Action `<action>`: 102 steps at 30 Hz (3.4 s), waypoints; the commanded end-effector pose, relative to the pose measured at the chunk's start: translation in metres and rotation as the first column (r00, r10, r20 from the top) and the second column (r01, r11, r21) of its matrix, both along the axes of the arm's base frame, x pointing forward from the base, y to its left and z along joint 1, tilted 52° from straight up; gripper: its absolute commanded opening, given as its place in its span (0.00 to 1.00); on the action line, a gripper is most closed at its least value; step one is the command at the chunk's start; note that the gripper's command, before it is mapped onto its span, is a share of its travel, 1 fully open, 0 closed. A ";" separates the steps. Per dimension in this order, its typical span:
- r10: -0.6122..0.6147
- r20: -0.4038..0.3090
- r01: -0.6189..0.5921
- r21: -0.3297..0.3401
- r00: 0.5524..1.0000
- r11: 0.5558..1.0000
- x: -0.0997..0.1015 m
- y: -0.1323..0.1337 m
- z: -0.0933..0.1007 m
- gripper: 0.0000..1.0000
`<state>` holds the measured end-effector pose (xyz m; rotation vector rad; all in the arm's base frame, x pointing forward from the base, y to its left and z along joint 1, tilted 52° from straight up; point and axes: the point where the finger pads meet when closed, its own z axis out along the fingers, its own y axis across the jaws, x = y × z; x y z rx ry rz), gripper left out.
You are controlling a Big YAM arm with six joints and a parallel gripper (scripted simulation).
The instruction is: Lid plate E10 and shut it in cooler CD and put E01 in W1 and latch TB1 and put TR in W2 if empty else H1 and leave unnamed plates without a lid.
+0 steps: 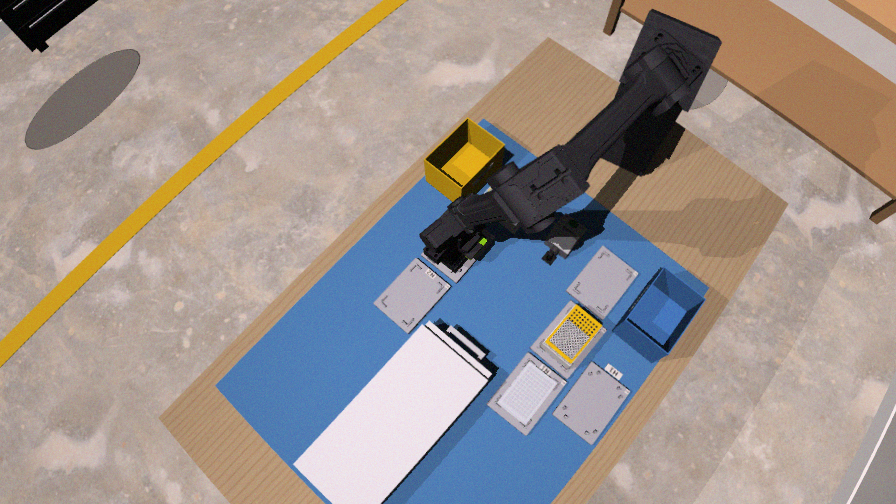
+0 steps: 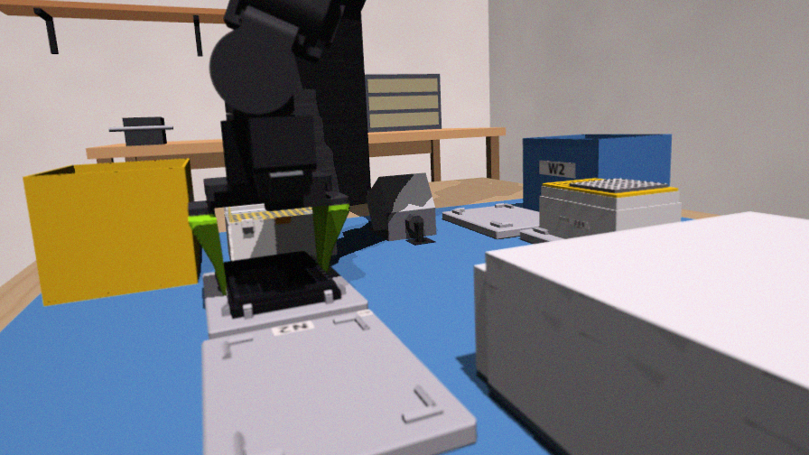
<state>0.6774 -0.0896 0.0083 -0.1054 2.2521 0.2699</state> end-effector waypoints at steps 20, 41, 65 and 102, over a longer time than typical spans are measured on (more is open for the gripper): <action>-0.011 0.047 0.012 -0.014 0.999 1.000 -0.001 -0.014 0.024 0.00; -0.009 0.041 0.009 -0.014 0.999 1.000 -0.005 -0.014 0.028 0.00; -0.009 0.041 0.009 -0.014 0.999 1.000 -0.005 -0.014 0.028 0.00; -0.008 0.025 0.008 -0.011 1.000 1.000 -0.027 -0.018 0.038 0.00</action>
